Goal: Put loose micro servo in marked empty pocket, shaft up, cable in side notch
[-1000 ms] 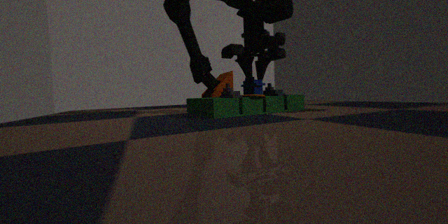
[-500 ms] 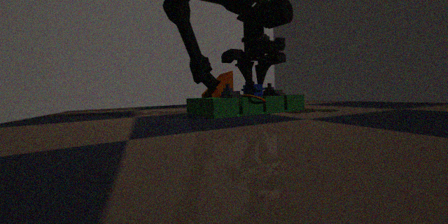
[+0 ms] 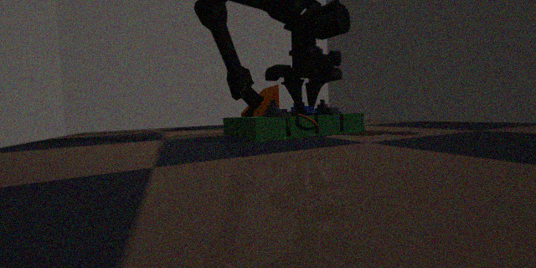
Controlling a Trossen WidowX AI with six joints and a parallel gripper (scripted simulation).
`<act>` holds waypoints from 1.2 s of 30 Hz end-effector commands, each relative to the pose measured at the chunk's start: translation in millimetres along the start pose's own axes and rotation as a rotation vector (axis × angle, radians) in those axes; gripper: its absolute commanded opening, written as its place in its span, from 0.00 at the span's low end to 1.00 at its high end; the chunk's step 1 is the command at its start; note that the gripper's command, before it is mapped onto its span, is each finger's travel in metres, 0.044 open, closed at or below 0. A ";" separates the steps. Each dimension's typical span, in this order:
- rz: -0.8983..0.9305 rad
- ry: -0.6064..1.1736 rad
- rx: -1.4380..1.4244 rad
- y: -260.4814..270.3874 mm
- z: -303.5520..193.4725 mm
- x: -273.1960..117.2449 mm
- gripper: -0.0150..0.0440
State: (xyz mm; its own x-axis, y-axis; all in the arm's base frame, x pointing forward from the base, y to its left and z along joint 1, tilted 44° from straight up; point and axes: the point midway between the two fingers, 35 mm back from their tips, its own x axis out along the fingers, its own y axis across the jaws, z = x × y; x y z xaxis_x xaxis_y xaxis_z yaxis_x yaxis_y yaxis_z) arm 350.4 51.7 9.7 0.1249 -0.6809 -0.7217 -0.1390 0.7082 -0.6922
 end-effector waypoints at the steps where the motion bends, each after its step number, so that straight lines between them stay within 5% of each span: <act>1: -0.005 -0.003 -0.006 -0.1 0.1 3.5 0.25; 6: -0.005 -0.003 -0.006 -0.2 0.1 7.9 0.25; 13: -0.005 -0.003 -0.006 0.3 -0.4 5.5 0.57; 26: -0.004 -0.003 -0.006 1.2 -0.8 -29.5 0.57; 36: 0.001 0.001 -0.013 3.5 -98.8 -88.4 1.00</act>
State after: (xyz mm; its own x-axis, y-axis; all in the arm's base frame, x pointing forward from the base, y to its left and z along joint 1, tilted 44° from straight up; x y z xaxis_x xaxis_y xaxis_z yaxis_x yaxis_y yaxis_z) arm 290.8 88.8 52.0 0.1275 -0.6798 -0.7223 -0.1508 0.7065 -0.6915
